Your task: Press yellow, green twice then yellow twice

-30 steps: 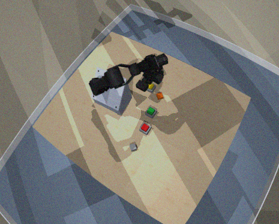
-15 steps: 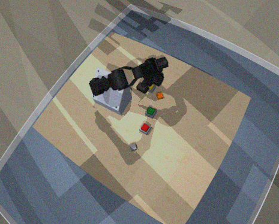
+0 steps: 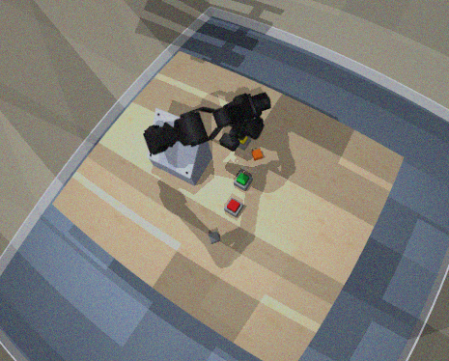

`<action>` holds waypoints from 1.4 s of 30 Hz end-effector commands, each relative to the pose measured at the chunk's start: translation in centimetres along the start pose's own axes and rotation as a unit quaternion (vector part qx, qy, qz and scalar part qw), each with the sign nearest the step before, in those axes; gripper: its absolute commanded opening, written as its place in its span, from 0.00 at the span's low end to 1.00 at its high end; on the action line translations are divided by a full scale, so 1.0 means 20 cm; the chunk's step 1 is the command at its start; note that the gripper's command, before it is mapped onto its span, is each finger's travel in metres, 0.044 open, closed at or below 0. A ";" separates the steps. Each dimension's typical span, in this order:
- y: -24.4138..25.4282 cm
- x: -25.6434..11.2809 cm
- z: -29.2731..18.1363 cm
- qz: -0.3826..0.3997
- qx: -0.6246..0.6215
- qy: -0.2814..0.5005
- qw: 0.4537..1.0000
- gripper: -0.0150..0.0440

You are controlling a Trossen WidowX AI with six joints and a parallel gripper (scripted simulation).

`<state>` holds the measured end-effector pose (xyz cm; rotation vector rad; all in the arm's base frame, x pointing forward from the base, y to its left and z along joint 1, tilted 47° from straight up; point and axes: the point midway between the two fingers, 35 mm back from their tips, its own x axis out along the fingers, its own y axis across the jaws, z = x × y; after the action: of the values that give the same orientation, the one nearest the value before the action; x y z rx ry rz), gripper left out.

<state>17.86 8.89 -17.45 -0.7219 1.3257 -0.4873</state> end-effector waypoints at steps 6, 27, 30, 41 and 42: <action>0.00 -0.05 0.00 0.000 -0.001 0.000 1.000 0.29; -0.04 -0.48 0.04 0.002 -0.005 0.002 1.000 0.29; -0.22 -0.50 0.21 0.007 -0.007 0.001 1.000 0.29; -0.68 -0.47 0.44 -0.006 -0.003 0.001 1.000 0.29; -0.68 -0.47 0.44 -0.006 -0.003 0.001 1.000 0.29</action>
<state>25.67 8.63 -1.24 -0.7088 1.3226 -0.4945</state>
